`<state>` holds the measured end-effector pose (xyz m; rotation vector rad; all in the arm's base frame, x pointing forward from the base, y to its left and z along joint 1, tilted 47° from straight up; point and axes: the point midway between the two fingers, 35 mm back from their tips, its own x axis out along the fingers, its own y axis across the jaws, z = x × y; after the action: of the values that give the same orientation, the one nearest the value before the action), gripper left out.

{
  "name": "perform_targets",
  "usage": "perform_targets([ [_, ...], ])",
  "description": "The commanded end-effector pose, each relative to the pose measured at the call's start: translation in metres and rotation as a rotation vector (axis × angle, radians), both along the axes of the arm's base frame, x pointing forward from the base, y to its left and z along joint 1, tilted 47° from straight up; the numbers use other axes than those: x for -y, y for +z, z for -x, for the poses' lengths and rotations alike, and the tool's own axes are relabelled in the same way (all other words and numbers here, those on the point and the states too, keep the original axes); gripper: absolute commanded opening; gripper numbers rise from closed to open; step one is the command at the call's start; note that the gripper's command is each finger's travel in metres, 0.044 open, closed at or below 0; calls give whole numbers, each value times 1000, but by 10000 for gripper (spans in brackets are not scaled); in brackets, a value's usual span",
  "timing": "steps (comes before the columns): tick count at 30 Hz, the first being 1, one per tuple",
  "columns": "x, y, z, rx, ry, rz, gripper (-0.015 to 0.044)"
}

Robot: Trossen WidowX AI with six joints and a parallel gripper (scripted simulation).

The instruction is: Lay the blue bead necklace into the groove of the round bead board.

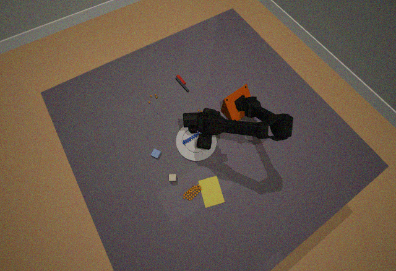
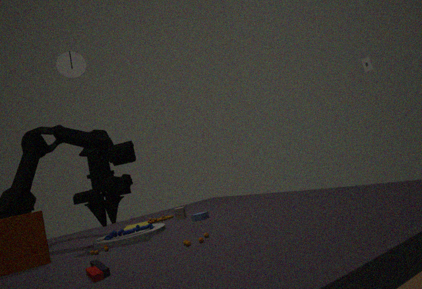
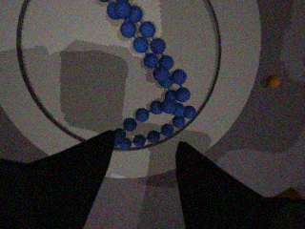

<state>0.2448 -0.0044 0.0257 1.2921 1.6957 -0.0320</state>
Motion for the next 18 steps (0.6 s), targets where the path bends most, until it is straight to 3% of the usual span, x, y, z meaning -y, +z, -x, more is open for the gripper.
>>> perform_targets([
  [1,-2,13,-6,-91,-98,-4,120],
  [18,-8,6,-8,-84,-94,0,120],
])
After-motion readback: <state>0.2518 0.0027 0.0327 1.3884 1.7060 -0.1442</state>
